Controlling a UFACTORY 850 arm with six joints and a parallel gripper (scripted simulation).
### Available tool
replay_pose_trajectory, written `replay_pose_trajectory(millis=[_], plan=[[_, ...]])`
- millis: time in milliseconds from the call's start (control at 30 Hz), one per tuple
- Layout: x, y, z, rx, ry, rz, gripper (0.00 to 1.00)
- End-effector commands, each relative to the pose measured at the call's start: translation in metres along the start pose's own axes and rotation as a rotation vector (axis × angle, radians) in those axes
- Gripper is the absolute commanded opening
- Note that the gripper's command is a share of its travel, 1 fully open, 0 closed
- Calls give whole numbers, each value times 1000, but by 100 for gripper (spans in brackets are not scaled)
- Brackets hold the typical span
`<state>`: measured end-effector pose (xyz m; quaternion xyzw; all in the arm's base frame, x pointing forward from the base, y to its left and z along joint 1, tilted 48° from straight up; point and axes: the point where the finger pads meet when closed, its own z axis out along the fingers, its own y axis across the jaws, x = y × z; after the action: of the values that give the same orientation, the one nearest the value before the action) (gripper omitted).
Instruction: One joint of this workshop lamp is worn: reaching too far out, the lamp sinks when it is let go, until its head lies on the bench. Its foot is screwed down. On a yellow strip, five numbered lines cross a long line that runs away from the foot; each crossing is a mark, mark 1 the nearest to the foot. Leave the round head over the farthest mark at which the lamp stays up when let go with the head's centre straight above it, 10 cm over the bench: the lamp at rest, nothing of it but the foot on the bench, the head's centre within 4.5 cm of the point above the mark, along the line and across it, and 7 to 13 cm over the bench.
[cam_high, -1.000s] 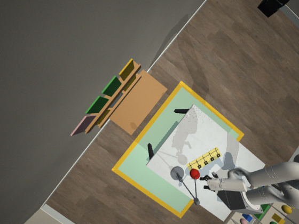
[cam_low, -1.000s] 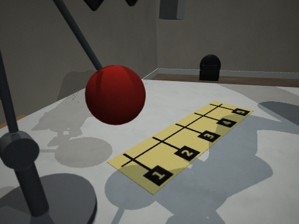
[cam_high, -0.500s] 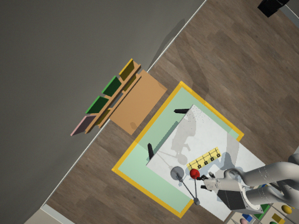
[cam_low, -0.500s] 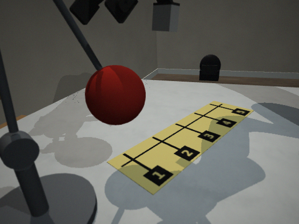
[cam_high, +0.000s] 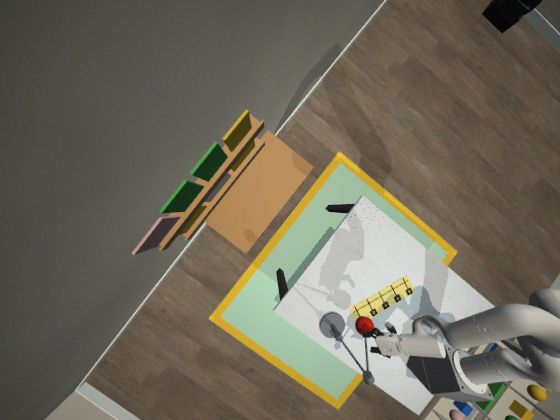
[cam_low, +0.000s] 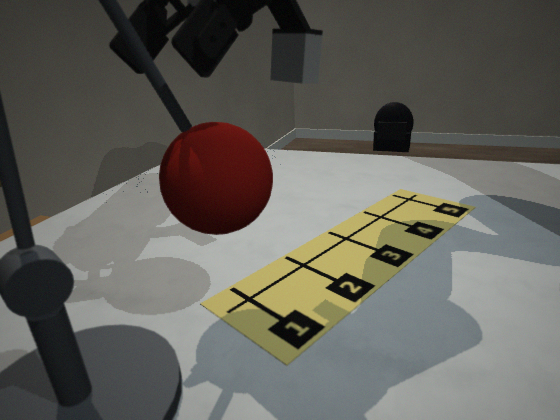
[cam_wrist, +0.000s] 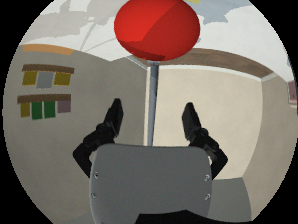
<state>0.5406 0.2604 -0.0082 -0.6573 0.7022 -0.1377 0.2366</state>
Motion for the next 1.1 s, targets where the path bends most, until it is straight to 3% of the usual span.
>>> replay_pose_trajectory(millis=[0, 400, 433, 1067], plan=[[-1, -1, 5, 1, -1, 0, 100], [-1, -1, 14, 1, -2, 0, 100], [-1, -1, 14, 1, -2, 0, 0], [-1, -1, 12, 1, -1, 0, 0]])
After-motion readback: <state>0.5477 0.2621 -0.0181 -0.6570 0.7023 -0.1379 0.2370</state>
